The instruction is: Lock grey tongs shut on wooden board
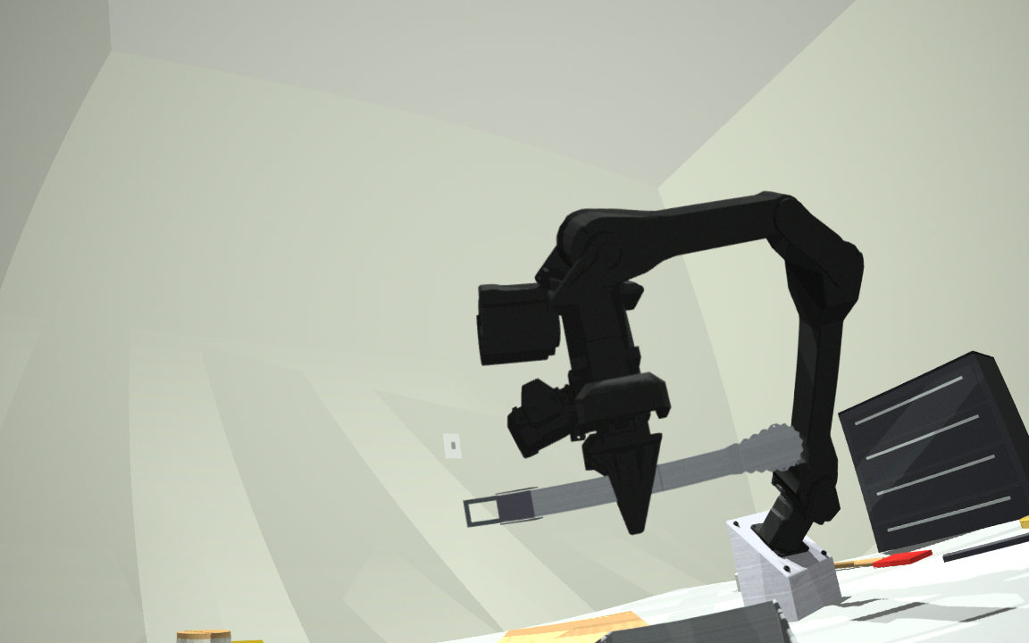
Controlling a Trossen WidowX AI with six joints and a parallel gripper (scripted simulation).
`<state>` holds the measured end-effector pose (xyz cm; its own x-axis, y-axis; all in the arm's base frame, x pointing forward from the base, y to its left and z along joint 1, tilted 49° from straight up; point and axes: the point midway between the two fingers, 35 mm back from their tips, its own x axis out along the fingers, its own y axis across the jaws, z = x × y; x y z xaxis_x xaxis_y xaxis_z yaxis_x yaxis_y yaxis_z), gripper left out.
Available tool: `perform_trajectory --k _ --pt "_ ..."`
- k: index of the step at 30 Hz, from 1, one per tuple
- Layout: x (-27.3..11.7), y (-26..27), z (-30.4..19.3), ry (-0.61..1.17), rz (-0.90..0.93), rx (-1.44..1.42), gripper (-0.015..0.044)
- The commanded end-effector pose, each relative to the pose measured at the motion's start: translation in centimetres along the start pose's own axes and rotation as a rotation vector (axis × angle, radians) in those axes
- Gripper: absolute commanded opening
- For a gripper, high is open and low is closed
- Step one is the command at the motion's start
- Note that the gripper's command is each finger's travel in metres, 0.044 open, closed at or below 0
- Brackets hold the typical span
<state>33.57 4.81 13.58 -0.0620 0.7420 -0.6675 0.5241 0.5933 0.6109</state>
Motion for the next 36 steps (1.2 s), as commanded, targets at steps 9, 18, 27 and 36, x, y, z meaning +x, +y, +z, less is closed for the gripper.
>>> perform_trajectory --k 9,18,27,36 --pt "-1.4 -0.2 -0.3 0.010 -0.003 -0.002 -0.0150" --pt "-1.5 -2.8 2.8 0.001 -0.011 -0.104 -0.0150" --pt "-1.9 -7.3 6.9 -0.010 -0.016 -0.248 -0.0150" --pt "-2.1 -12.5 10.2 -0.008 -0.021 -0.418 -0.0150"
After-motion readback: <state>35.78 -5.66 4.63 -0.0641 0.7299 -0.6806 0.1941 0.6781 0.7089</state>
